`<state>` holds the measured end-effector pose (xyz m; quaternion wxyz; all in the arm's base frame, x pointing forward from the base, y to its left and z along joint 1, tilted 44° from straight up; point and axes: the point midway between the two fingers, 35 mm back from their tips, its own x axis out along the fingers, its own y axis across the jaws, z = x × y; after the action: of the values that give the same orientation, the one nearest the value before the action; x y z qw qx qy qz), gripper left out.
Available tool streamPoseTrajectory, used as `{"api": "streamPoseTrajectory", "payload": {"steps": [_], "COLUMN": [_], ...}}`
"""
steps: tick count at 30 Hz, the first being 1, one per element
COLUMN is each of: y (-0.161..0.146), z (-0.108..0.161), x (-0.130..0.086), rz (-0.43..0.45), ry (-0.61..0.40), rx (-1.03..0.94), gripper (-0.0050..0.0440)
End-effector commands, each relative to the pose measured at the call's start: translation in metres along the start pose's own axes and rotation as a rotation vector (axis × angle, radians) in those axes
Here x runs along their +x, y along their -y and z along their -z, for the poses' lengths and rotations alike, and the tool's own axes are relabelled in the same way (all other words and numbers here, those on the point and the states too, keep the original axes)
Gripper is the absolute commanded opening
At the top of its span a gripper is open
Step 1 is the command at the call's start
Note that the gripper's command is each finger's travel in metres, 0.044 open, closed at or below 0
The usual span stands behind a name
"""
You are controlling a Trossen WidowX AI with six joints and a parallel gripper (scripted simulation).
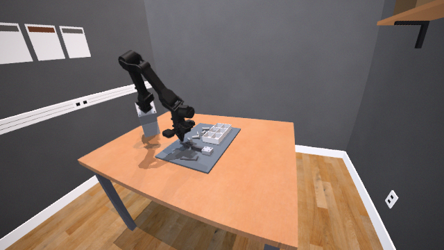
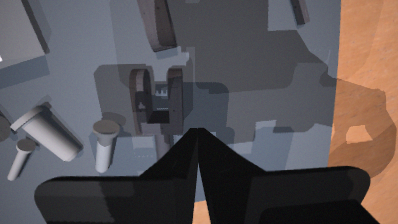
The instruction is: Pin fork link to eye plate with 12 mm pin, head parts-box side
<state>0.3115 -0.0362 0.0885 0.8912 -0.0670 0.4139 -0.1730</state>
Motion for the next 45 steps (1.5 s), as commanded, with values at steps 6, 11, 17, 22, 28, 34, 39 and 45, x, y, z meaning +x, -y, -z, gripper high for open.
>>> {"api": "streamPoseTrajectory", "payload": {"steps": [6,11,17,22,28,34,39,45], "y": [0.001,0.001,0.001,0.001,0.0,0.0,0.0,0.0], "z": [-0.008,-0.007,-0.008,-0.008,-0.007,-0.006,-0.006,-0.006], "x": [-0.014,-0.017,-0.022,-0.025,-0.026,-0.027,-0.027,-0.027], "rz": [-0.003,-0.003,-0.003,-0.004,-0.005,-0.004,-0.004,-0.004], "ry": [0.027,0.025,0.027,0.026,0.022,0.02,0.02,0.02], "rx": [0.015,0.014,0.015,0.015,0.013,0.013,0.012,0.012], "gripper": [-0.005,-0.005,-0.005,-0.005,-0.005,-0.005,-0.005,-0.005]}}
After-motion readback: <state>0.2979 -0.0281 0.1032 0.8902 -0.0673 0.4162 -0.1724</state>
